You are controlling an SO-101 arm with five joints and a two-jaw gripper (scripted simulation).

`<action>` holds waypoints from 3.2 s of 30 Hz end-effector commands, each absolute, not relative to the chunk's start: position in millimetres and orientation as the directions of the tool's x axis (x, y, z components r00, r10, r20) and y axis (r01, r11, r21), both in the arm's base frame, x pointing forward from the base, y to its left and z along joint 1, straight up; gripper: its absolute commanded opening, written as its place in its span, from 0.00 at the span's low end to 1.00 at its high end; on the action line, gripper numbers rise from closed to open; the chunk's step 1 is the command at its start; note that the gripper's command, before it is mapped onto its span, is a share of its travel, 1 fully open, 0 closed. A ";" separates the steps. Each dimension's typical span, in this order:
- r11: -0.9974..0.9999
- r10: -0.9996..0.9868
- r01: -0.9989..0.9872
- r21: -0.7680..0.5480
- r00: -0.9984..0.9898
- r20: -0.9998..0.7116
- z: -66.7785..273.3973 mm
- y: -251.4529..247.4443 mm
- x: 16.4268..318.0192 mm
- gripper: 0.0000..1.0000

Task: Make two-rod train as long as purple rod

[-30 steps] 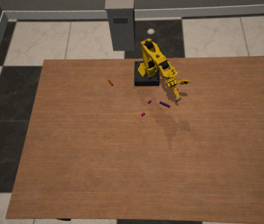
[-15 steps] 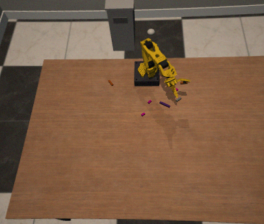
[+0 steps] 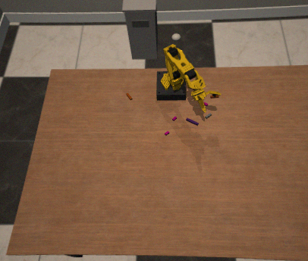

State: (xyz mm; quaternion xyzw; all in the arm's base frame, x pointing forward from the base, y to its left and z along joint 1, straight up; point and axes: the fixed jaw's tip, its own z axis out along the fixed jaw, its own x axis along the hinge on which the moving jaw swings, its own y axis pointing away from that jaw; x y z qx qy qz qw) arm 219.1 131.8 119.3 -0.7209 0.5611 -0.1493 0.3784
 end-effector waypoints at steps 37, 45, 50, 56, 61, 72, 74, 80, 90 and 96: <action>-0.235 -0.917 -0.749 -0.619 0.381 -0.113 104.4 117.0 195.4 1.00; -0.242 -0.916 -0.747 -0.619 0.387 -0.108 105.8 116.9 195.4 1.00; -0.262 -0.914 -0.754 -0.602 0.395 -0.097 103.3 114.6 191.8 1.00; -0.285 -0.911 -0.762 -0.582 0.405 -0.084 100.4 111.9 187.5 1.00; -0.278 -0.911 -0.756 -0.593 0.404 -0.087 103.4 113.3 189.8 1.00; -0.316 -0.905 -0.768 -0.558 0.421 -0.067 98.4 108.7 182.5 1.00; -0.319 -0.904 -0.769 -0.555 0.422 -0.065 98.0 108.3 181.8 1.00; -0.318 -0.903 -0.765 -0.560 0.424 -0.065 100.2 109.0 183.0 1.00; -0.348 -0.897 -0.773 -0.530 0.438 -0.051 96.1 105.2 176.9 1.00; -0.343 -0.898 -0.769 -0.540 0.438 -0.052 98.7 106.4 178.9 1.00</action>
